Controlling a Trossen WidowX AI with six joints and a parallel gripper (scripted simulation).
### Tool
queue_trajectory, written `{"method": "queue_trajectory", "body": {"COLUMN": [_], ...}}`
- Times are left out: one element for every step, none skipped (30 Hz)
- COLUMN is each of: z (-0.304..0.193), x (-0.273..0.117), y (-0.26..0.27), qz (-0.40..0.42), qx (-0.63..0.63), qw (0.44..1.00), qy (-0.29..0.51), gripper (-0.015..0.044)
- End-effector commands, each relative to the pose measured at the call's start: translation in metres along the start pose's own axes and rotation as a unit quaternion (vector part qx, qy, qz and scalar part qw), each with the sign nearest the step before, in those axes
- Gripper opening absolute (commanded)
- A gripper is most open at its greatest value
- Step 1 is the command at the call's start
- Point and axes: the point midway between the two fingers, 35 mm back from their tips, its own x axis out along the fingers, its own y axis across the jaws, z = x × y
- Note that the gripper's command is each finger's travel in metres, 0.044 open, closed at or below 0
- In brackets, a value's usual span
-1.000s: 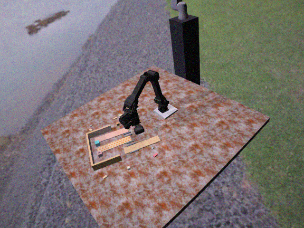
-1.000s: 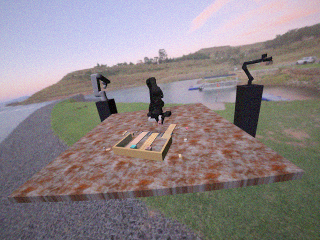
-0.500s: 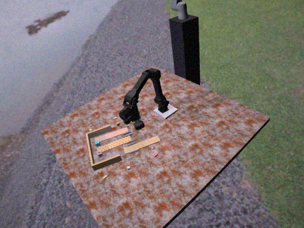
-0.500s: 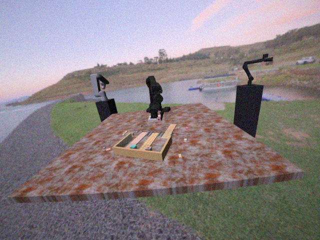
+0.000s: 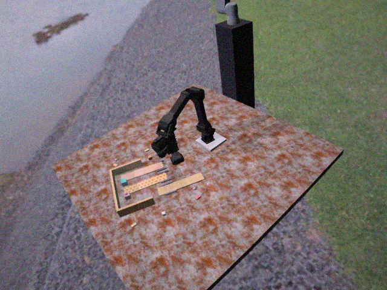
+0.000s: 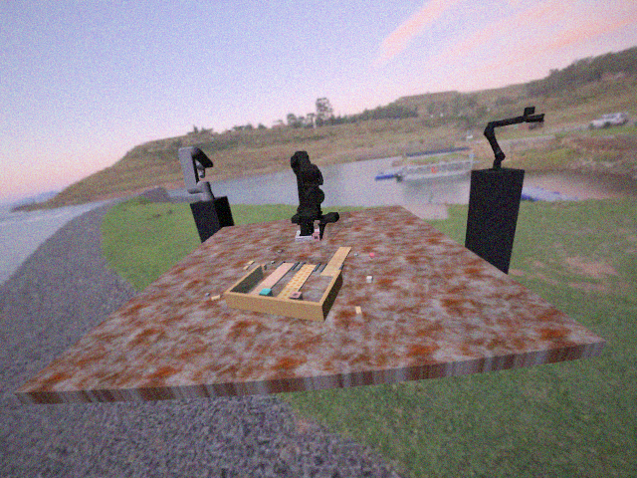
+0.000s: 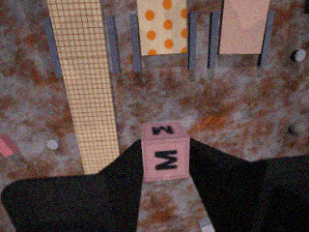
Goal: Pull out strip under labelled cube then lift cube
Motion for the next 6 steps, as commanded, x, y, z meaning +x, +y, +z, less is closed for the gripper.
{"method": "queue_trajectory", "body": {"z": [-0.0004,-0.0004,-0.0004,-0.0004,-0.0004,-0.0004], "x": [-0.0004,-0.0004,-0.0004,-0.0004,-0.0004,-0.0004], "y": [-0.0003,-0.0003,-0.0003,-0.0003,-0.0003,-0.0003], "qz": [0.000,0.000,0.000,0.000,0.000,0.000], "qx": [-0.002,-0.002,-0.002,-0.002,-0.002,-0.002], "qw": [1.000,1.000,1.000,1.000,1.000,1.000], "qy": [0.001,0.001,0.001,0.001,0.001,0.001], "gripper": [0.0000,0.0000,0.0000,0.0000,0.0000,0.0000]}}
